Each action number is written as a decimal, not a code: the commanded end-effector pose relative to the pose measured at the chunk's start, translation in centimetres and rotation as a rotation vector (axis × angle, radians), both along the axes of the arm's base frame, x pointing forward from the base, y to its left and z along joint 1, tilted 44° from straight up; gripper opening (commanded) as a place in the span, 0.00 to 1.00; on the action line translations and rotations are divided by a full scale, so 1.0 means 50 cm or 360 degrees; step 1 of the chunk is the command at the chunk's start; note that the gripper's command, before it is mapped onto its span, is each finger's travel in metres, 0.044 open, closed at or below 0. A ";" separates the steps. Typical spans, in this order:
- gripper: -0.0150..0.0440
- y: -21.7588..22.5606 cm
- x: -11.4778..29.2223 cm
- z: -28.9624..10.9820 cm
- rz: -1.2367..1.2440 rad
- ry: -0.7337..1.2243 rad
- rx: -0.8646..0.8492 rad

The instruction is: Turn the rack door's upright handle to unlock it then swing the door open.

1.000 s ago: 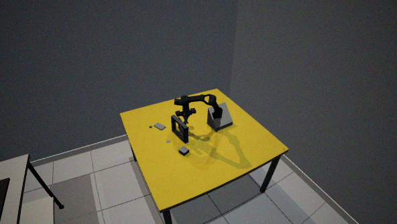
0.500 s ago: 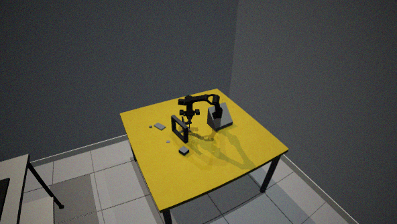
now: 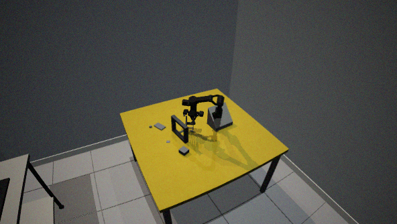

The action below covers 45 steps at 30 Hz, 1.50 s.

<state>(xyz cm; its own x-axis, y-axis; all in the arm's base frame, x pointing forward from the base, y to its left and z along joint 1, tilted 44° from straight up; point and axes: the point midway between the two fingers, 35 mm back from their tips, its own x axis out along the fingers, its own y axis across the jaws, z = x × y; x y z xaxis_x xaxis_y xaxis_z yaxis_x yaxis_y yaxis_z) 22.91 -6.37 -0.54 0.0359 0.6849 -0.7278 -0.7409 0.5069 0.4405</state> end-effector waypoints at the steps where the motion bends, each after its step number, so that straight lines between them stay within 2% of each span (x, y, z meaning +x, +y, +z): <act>1: 0.28 0.012 -0.009 0.010 -0.0081 0.0067 0.0009; 24: 0.28 0.087 -0.054 0.079 -0.0488 0.0456 0.0034; 45: 0.28 0.155 -0.063 0.143 -0.0825 0.0777 0.0053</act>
